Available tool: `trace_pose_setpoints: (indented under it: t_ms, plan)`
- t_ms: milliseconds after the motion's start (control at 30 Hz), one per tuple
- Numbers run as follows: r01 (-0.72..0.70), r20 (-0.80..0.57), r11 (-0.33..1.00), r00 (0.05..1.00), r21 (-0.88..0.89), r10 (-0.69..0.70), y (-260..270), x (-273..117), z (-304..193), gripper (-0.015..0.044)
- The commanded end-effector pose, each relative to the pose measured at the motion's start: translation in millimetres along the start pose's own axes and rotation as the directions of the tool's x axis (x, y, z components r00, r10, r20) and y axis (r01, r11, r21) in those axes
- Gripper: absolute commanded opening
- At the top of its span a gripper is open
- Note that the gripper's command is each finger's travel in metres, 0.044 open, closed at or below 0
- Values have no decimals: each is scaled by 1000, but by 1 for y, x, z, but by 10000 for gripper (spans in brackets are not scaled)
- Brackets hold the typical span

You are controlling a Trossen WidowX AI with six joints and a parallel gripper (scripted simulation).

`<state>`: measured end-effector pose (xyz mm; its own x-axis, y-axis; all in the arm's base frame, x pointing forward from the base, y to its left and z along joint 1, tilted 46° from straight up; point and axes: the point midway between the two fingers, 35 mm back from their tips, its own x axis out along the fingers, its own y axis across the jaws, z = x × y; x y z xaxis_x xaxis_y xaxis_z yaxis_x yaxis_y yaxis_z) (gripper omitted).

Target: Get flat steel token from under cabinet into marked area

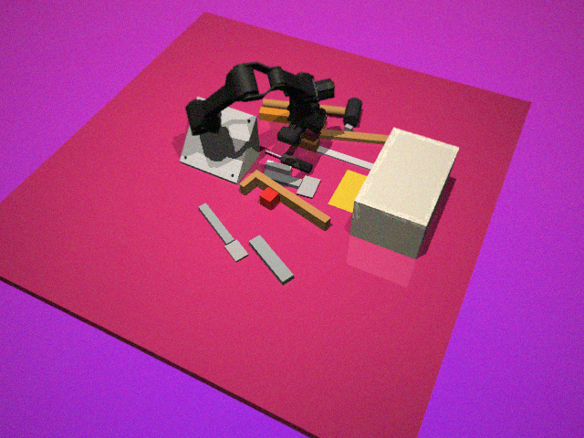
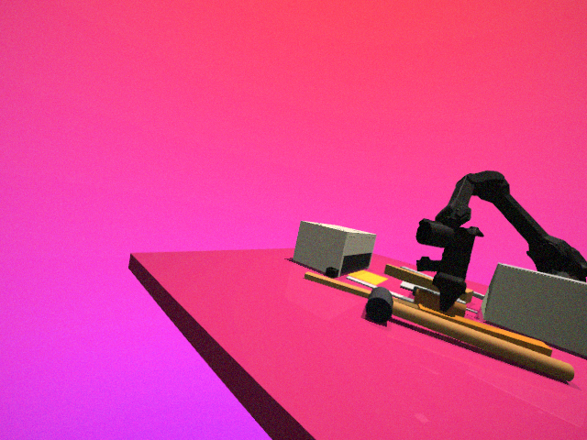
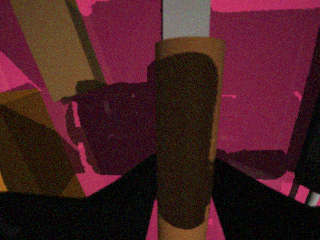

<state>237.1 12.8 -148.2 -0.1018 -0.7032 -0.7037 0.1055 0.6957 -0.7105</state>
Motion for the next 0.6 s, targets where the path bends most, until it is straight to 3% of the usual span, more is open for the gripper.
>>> trace_pose_setpoints:
  t_ms: [0, 567]
  plan:
    - [-4, 5, 1000, 1000, 1, 4, 1, -1, 9, 0]
    - [-3, 5, 1000, 1000, 2, 3, 0, 0, 32, 0]
